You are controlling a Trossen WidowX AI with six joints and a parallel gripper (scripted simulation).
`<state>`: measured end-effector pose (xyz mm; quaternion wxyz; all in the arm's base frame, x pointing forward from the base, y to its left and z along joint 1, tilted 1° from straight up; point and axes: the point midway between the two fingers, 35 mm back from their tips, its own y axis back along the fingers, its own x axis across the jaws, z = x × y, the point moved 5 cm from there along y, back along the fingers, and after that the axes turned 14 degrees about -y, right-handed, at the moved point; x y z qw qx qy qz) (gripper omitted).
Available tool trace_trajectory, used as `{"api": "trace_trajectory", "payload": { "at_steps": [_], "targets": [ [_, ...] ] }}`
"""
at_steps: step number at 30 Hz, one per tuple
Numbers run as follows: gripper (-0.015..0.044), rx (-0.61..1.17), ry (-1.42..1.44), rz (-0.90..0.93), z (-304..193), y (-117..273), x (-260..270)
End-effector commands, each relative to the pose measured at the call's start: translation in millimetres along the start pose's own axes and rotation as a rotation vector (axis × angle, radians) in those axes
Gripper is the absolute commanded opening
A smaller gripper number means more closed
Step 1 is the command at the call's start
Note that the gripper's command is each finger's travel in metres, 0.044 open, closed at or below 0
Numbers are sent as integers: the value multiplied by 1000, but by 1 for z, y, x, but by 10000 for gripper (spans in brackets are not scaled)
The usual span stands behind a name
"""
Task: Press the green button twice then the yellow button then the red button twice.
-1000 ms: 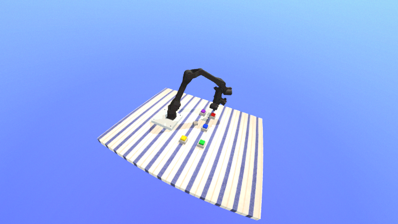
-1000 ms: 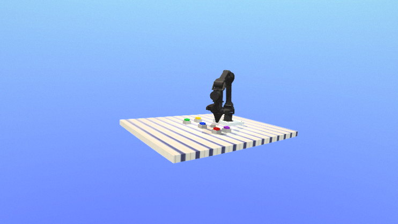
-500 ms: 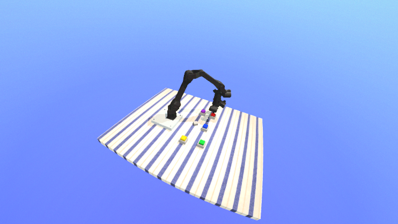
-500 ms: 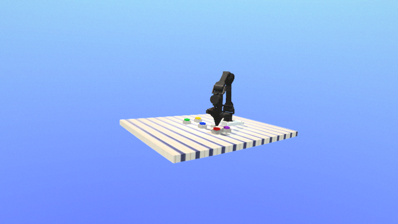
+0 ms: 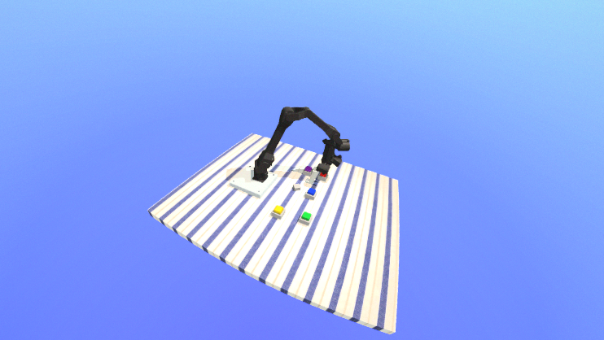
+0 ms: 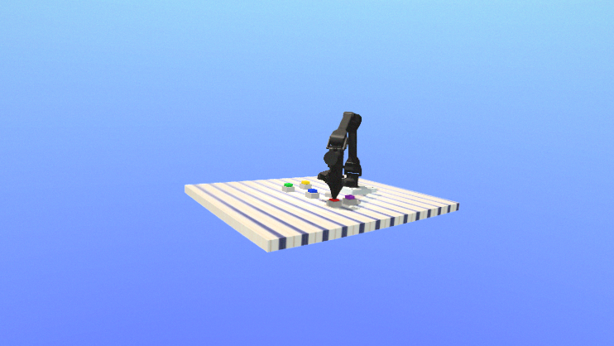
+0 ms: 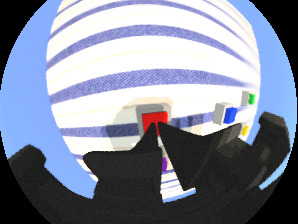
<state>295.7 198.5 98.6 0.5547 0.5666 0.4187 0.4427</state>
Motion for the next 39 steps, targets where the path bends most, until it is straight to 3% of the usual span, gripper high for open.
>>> {"api": "trace_trajectory", "payload": {
  "at_steps": [1, 13, 18, 39],
  "targets": [
    [20, 4, -3, 0, -1, -2, 0],
    [20, 4, -3, 0, -1, -2, 0],
    [20, 3, -3, 1, 0, 32, 0],
    [20, 4, -3, 1, 0, 9, 0]
  ]
}}
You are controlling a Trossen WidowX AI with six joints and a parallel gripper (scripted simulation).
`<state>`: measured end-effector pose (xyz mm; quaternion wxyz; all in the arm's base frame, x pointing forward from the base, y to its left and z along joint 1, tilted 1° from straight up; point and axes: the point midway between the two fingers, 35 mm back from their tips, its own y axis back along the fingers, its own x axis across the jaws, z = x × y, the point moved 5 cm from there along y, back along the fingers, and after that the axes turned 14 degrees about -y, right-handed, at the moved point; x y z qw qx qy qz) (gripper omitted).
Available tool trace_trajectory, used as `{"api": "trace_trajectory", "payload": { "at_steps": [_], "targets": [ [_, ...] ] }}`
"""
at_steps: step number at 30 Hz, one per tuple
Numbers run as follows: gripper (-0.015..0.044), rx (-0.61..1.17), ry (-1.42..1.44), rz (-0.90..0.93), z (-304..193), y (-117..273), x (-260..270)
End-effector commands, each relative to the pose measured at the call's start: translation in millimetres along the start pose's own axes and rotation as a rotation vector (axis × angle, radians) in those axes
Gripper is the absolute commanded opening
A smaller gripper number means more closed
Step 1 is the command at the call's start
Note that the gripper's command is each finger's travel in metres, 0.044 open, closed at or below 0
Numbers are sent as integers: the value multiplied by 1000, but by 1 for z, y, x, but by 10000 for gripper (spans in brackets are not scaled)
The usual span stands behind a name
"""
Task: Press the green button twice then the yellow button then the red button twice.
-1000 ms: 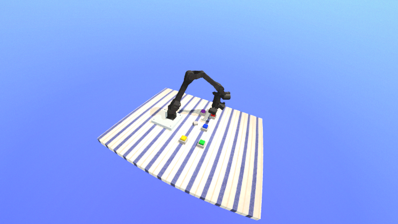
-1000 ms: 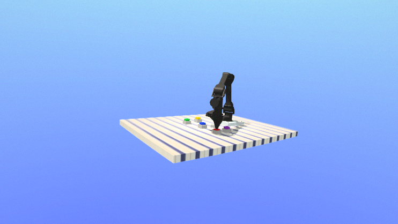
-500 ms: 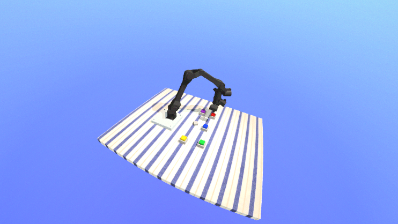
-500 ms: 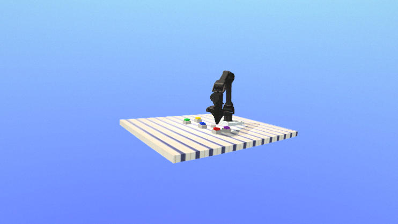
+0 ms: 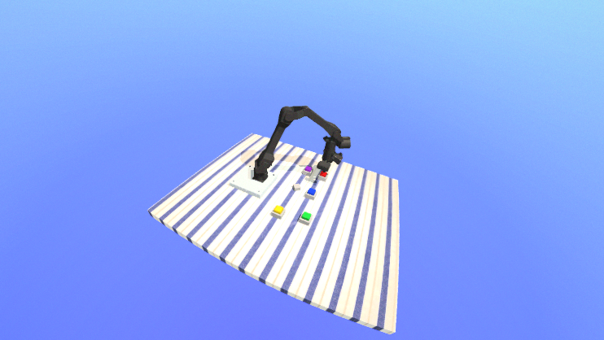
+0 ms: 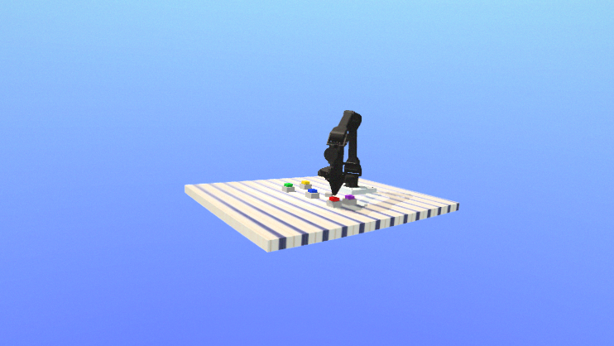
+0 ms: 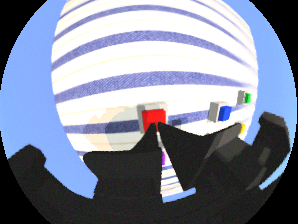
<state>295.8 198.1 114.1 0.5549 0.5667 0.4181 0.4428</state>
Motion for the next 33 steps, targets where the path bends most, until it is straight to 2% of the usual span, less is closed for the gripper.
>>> {"api": "trace_trajectory", "payload": {
  "at_steps": [1, 26, 30, 33],
  "targets": [
    [20, 4, -2, 0, -1, -8, 0],
    [20, 4, -2, 0, -1, -17, 0],
    [20, 4, -2, 0, -1, 14, 0],
    [20, 4, -2, 0, -1, 17, 0]
  ]
}}
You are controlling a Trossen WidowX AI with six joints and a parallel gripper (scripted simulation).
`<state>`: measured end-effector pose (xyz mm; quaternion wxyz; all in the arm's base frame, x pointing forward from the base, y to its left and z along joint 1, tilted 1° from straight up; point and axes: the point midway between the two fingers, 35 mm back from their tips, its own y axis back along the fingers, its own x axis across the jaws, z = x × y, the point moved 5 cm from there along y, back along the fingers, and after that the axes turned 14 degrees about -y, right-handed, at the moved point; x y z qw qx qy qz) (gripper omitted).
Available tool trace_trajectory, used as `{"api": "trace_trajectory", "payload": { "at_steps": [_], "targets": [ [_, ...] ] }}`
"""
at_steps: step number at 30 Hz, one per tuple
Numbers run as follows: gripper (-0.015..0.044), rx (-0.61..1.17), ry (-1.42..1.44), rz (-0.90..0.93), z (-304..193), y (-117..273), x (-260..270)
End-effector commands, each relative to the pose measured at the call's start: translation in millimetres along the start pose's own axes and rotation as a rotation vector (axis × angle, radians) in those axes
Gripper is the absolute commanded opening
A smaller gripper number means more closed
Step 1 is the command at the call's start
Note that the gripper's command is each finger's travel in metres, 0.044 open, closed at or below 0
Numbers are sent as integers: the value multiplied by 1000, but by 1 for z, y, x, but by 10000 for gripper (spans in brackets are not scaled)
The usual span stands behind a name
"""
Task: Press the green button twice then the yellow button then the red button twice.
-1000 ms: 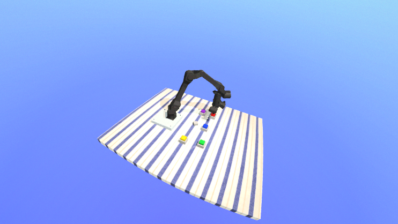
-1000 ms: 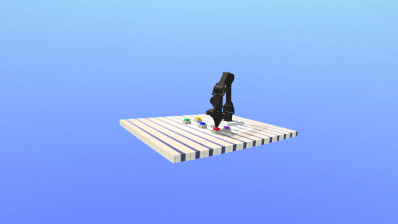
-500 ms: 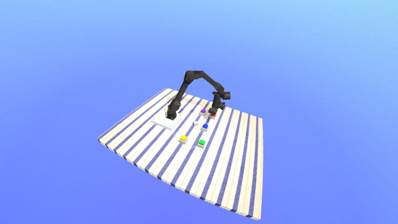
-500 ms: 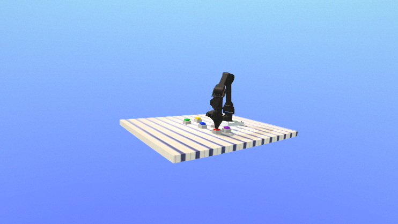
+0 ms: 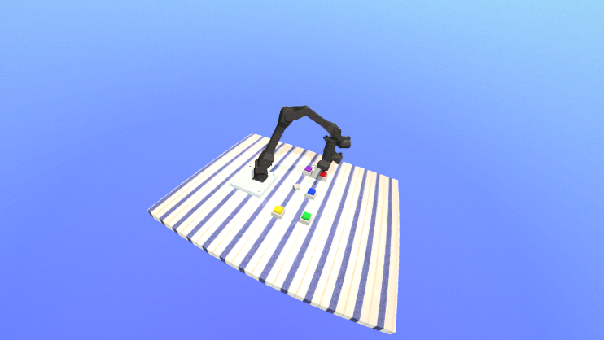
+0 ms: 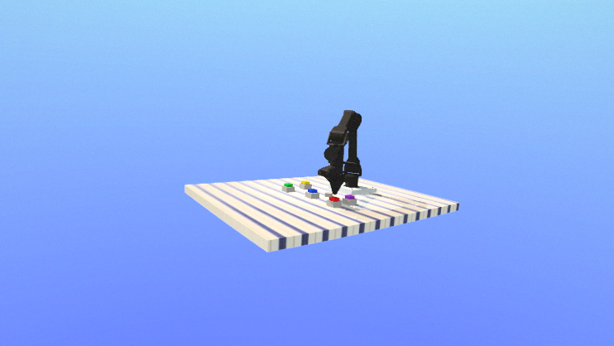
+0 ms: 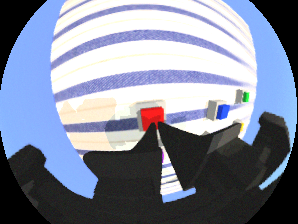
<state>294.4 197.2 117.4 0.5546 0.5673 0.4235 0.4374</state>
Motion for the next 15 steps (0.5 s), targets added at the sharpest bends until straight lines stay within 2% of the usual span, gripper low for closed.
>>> {"api": "trace_trajectory", "payload": {
  "at_steps": [1, 2, 4, 8, 14, 15],
  "targets": [
    [20, -6, -1, 11, 0, 14, 1],
    [20, -6, -1, 11, 0, 14, 1],
    [72, -5, -1, 11, -7, 24, -1],
    [178, -2, -1, 10, -43, 72, -14],
    [335, -2, -2, 10, -45, 74, -15],
    [335, -2, -2, 10, -45, 74, -15]
  ]
}}
